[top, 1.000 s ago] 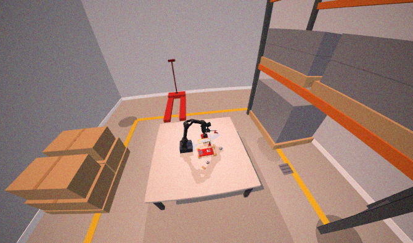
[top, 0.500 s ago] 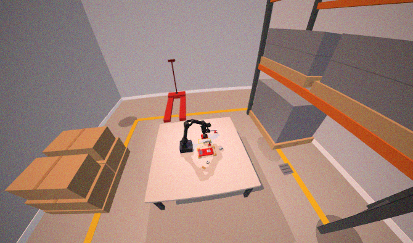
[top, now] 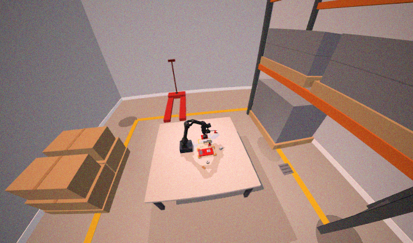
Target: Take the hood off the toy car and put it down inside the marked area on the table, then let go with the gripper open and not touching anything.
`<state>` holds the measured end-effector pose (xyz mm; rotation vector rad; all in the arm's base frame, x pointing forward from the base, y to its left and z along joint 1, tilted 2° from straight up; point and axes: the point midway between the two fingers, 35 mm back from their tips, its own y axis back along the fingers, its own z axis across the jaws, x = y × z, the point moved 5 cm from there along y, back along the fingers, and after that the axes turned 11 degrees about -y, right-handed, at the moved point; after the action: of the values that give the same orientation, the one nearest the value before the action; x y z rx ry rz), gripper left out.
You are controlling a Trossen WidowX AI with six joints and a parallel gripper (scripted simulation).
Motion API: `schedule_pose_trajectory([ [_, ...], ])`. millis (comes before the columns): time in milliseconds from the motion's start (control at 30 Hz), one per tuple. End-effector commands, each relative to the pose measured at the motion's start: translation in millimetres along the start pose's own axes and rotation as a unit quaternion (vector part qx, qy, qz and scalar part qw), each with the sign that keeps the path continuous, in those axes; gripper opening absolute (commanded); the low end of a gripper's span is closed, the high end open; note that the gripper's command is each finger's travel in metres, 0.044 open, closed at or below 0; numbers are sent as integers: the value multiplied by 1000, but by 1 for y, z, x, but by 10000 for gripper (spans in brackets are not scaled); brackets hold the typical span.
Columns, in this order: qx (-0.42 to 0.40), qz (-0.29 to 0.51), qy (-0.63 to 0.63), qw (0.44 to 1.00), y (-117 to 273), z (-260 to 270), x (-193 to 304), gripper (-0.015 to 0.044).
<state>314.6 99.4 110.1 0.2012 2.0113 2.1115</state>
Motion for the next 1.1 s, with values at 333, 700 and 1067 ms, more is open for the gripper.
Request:
schedule_pose_trajectory([
  [333, 3, 0, -2, 1000, -11, 0, 0, 0],
  [700, 3, 0, -2, 1000, -18, 0, 0, 0],
  [1067, 3, 0, -2, 1000, -25, -1, 0, 0],
])
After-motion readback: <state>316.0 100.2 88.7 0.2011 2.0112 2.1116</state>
